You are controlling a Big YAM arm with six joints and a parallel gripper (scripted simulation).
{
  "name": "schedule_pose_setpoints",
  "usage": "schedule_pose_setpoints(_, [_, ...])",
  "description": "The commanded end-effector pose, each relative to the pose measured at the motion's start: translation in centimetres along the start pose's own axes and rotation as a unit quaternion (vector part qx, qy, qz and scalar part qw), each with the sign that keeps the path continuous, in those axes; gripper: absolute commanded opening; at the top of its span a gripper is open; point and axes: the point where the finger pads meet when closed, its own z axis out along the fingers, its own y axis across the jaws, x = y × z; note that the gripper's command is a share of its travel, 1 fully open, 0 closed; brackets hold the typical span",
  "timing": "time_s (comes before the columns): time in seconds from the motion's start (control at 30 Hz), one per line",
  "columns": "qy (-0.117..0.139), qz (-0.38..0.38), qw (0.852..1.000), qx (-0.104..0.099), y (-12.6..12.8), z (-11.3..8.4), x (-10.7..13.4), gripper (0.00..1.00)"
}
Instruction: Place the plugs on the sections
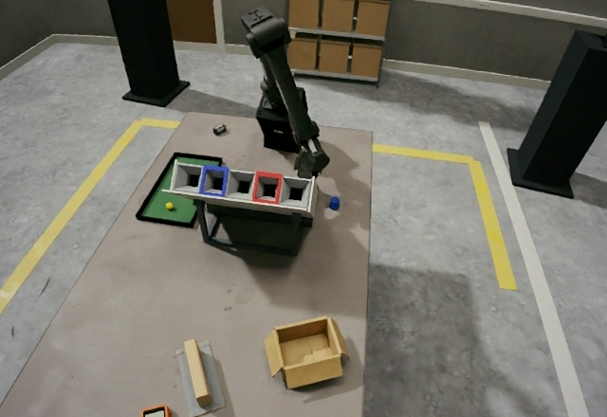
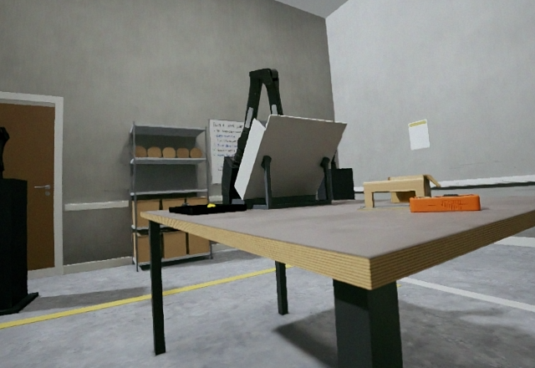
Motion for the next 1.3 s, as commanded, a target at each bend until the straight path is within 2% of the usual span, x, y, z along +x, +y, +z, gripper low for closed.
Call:
schedule_pose_setpoints(0.0, [-0.002, 0.001, 1.0, -0.001, 0.0, 0.2, -0.4, 0.0])
schedule_pose_setpoints(0.7, [0.001, 0.001, 1.0, 0.002, -0.1, 0.4, -0.2, 0.0])
schedule_pose_setpoints(1.27, [-0.001, -0.001, 1.0, -0.001, 0.0, 1.4, -0.1, 0.0])
